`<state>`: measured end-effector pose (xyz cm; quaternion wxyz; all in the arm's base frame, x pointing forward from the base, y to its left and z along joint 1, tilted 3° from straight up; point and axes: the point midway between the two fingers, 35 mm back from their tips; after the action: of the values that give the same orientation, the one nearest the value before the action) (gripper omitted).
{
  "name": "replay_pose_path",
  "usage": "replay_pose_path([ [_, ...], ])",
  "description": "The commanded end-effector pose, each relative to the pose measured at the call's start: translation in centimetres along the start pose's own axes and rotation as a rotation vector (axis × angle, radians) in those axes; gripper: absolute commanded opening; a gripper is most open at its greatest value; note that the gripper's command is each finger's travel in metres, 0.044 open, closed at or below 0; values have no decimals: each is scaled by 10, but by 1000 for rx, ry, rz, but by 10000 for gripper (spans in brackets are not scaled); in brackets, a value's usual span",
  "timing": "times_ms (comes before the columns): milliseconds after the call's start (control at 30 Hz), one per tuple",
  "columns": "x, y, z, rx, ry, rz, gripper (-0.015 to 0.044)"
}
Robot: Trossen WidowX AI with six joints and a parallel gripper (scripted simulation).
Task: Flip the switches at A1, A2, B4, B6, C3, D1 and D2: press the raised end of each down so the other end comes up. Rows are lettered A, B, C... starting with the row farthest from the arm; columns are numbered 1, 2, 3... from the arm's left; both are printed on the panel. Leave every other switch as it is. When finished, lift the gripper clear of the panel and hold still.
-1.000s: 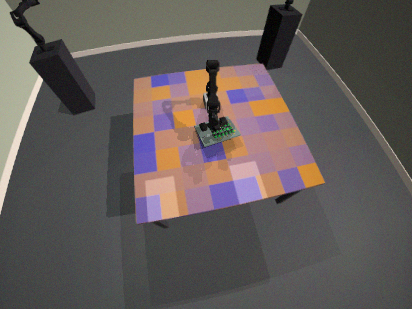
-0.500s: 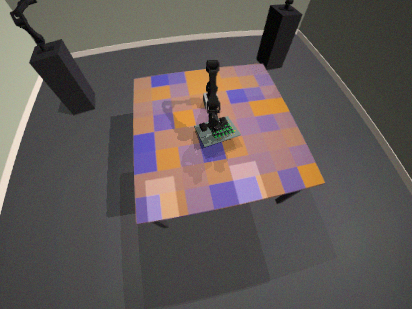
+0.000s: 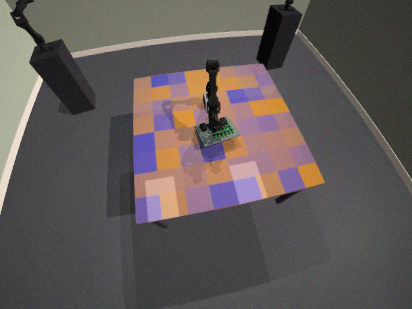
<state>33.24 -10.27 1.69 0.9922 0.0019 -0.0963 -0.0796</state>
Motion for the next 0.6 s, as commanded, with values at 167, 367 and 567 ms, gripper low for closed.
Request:
replay_pose_path([
  [167, -1, -1, -2, -4, 2, -1, 0],
  [367, -1, -1, -3, -4, 2, -1, 0],
  [567, -1, -1, -3, -4, 2, -1, 0],
])
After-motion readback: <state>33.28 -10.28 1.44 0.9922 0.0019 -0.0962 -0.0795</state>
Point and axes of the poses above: the point midway between the two fingers, 35 mm back from their tips, its own z axis back along the fingers, its own y axis across the jaws, x = y × z, and after that the axes turned 11 degrees about -z, right-handed
